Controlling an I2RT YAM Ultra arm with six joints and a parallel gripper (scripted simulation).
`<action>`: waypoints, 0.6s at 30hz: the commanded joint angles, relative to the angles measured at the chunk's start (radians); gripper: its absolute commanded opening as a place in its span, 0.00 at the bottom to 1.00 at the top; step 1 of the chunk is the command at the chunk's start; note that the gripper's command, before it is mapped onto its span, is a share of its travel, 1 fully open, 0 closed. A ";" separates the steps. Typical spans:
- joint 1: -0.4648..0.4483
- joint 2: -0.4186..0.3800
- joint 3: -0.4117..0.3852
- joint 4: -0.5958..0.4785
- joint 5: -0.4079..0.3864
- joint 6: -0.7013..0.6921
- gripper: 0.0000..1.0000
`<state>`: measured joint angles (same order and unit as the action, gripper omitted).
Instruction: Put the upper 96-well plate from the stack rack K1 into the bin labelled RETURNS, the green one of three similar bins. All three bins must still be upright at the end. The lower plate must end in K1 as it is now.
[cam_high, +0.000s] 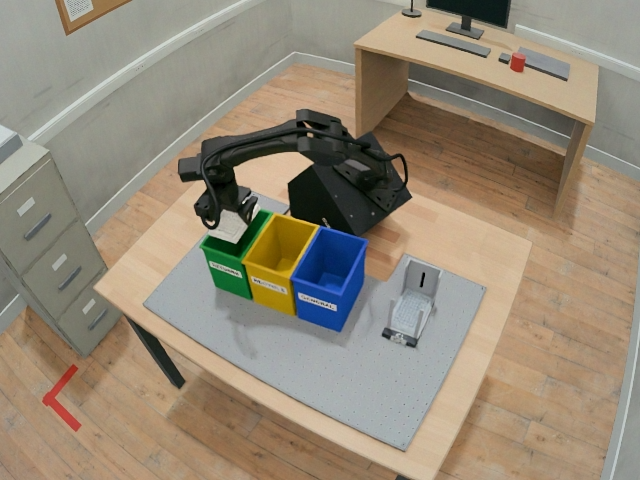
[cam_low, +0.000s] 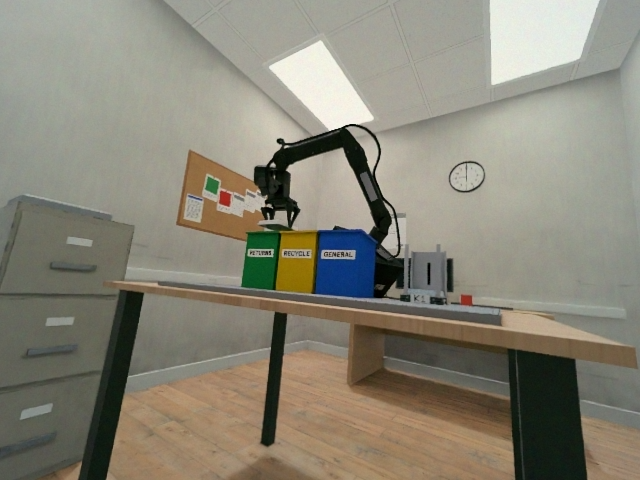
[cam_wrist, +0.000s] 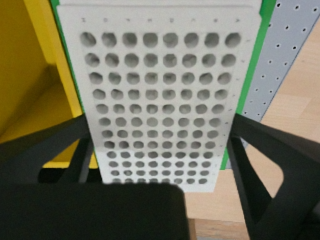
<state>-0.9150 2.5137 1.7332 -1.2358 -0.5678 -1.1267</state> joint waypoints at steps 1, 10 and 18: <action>-0.040 -0.009 0.043 0.002 0.004 -0.008 0.00; -0.041 -0.009 0.043 0.004 0.004 -0.009 0.00; -0.042 -0.009 0.042 0.006 0.004 -0.010 0.00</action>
<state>-0.9154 2.5137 1.7332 -1.2358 -0.5671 -1.1290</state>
